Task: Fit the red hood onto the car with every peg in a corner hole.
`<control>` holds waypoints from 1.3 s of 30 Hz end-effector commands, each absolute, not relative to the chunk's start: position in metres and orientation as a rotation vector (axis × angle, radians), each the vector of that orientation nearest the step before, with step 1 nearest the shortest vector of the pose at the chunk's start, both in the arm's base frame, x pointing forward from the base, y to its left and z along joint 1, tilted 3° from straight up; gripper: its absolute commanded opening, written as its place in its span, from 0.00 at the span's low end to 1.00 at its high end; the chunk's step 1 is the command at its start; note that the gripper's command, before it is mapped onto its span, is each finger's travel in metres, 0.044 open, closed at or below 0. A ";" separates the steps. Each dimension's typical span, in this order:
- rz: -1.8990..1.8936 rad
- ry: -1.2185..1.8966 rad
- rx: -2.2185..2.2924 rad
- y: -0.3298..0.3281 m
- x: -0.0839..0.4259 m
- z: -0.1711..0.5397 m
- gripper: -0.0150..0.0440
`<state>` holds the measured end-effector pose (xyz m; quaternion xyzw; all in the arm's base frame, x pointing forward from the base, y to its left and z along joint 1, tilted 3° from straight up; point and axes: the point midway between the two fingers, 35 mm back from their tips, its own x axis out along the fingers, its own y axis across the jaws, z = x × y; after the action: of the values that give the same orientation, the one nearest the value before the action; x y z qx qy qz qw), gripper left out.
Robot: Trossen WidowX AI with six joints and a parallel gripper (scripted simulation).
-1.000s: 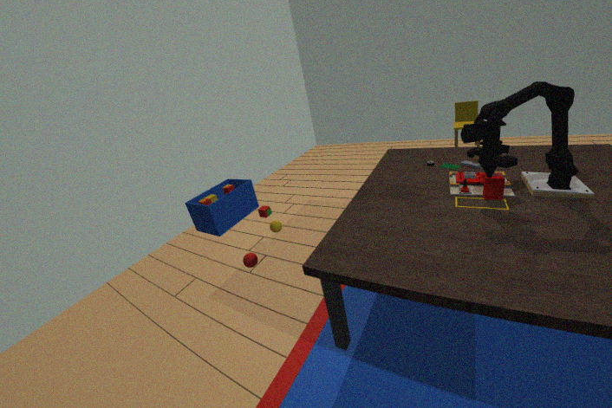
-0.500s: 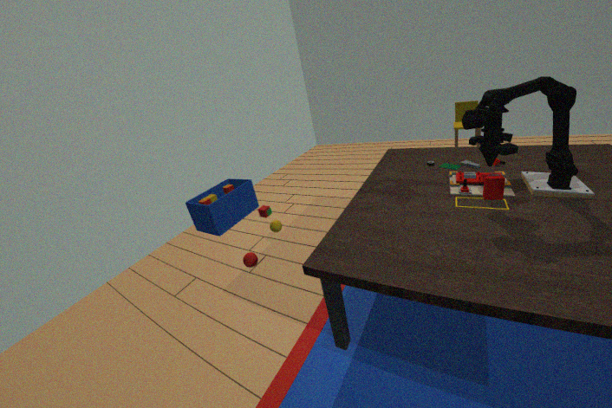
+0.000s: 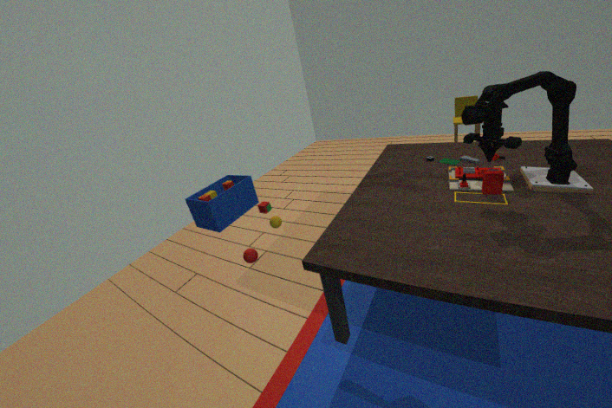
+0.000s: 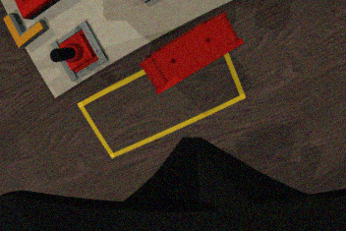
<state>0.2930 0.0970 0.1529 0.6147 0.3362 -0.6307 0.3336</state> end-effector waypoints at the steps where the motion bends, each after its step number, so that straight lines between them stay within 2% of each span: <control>1: -1.463 1.049 1.424 0.098 0.291 0.151 0.25; 10: -0.986 1.361 0.955 0.100 0.288 0.148 0.25; 20: -0.428 1.552 0.408 0.101 0.285 0.144 0.25; 30: 0.141 1.591 -0.149 0.103 0.281 0.140 0.25; 39: 0.652 1.499 -0.647 0.105 0.278 0.137 0.25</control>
<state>0.2823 0.1036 0.1408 -0.1139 0.7068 0.1103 0.6894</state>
